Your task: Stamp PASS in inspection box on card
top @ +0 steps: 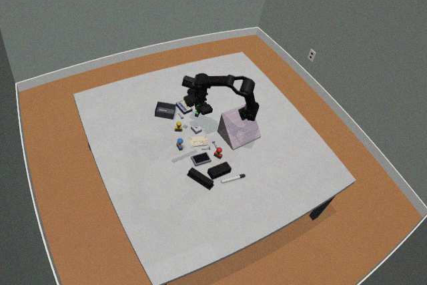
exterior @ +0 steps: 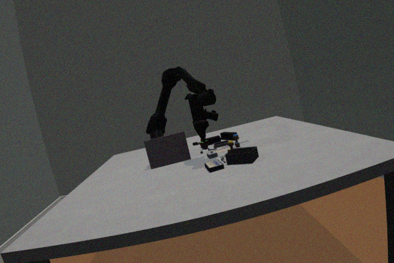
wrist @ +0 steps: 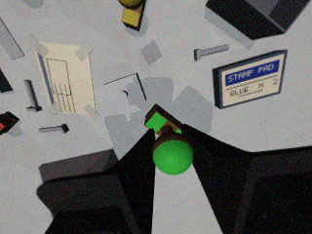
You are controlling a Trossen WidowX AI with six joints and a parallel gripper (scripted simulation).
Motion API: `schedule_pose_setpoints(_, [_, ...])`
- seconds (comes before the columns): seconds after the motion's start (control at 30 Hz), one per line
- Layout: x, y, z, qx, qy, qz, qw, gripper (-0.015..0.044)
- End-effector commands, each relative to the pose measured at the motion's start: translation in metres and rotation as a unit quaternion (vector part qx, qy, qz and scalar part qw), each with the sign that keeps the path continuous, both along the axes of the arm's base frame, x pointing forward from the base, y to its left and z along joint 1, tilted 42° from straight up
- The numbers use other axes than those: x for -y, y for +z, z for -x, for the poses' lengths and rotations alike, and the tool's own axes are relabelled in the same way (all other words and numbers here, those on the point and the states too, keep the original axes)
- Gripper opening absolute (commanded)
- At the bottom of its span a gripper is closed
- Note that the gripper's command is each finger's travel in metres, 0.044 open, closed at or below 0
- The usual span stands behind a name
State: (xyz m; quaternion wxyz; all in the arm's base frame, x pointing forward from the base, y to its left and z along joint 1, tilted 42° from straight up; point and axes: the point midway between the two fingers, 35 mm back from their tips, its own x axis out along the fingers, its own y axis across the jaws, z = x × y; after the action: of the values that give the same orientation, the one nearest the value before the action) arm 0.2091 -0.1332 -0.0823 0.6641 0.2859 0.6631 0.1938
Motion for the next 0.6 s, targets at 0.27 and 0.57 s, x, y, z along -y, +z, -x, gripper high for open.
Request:
schedule_pose_setpoints(0.27, [-0.029,0.044,-0.059,0.007,-0.006,0.019,1.000,0.0000])
schedule_pose_setpoints(0.57, [-0.068,0.080,-0.093,0.010,-0.007,0.018,1.000,0.0000])
